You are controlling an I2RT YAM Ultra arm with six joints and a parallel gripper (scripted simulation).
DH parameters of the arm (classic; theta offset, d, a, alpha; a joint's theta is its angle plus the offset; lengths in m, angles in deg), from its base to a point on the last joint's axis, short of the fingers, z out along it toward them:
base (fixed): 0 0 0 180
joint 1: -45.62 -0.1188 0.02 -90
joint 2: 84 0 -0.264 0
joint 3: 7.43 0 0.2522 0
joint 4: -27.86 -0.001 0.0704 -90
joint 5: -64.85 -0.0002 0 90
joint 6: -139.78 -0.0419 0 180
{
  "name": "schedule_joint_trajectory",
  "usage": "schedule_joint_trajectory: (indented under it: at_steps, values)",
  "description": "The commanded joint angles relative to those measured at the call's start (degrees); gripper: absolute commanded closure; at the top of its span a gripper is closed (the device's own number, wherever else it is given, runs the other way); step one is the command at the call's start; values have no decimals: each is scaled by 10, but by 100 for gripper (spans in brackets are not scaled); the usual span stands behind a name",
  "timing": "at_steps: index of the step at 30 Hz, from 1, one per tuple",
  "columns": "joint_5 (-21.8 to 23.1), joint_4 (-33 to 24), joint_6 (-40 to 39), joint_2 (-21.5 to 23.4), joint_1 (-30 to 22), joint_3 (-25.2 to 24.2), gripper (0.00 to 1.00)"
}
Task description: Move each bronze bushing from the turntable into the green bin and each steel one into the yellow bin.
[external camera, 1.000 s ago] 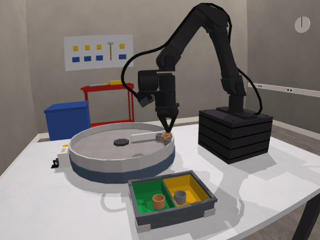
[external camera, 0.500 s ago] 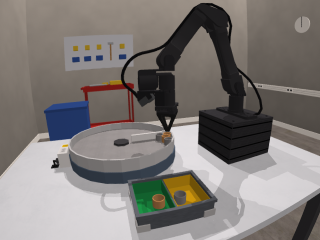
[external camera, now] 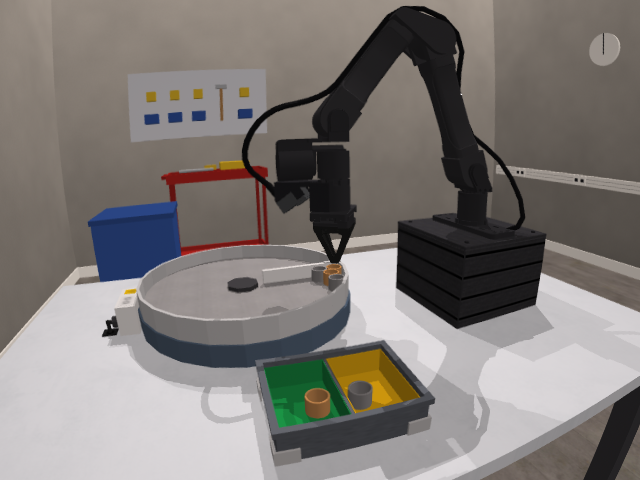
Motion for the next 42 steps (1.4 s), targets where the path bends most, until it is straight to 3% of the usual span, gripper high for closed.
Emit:
schedule_joint_trajectory:
  at_steps: [1,42]
  values:
    - [4,2,3,17,0,0,88]
    - [4,0,5,17,5,14,88]
